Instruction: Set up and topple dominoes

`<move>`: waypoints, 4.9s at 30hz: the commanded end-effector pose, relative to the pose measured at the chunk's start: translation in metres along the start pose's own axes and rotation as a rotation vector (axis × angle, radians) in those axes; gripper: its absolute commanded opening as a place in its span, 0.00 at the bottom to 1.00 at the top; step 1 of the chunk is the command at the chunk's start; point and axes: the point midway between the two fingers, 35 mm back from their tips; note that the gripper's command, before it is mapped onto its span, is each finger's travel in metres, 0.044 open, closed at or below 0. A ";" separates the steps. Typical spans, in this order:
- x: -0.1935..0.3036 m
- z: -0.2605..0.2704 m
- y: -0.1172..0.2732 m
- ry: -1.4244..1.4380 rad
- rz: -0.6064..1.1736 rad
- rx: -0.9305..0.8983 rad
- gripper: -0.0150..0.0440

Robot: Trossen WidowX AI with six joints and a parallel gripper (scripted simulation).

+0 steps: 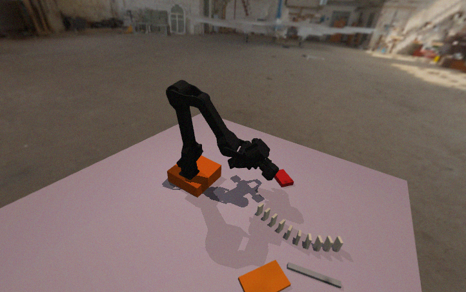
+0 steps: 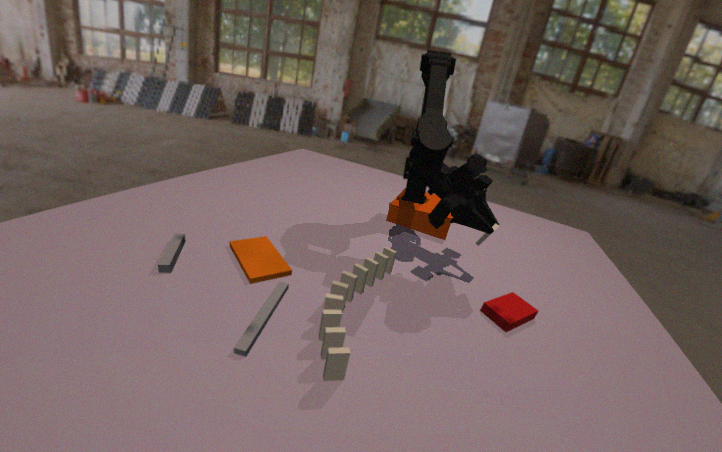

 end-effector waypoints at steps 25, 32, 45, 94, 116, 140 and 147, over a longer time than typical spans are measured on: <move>0.007 0.034 0.044 0.188 -0.299 -0.049 0.44; 0.007 0.034 0.044 0.188 -0.299 -0.049 0.44; 0.019 0.027 0.036 0.181 -0.294 -0.046 0.44; 0.098 0.019 -0.002 0.140 -0.264 -0.030 0.44; 0.105 0.021 -0.004 0.136 -0.261 -0.029 0.70; 0.058 0.025 0.012 0.131 -0.256 -0.033 1.00; 0.053 -0.009 -0.028 0.029 -0.058 0.008 1.00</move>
Point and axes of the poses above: the point midway between the two fingers, 35 mm back from their tips, its own y axis back along the fingers, its own z axis across the jaws, x = y × z, and after that the axes turned 1 degree about y, right-handed
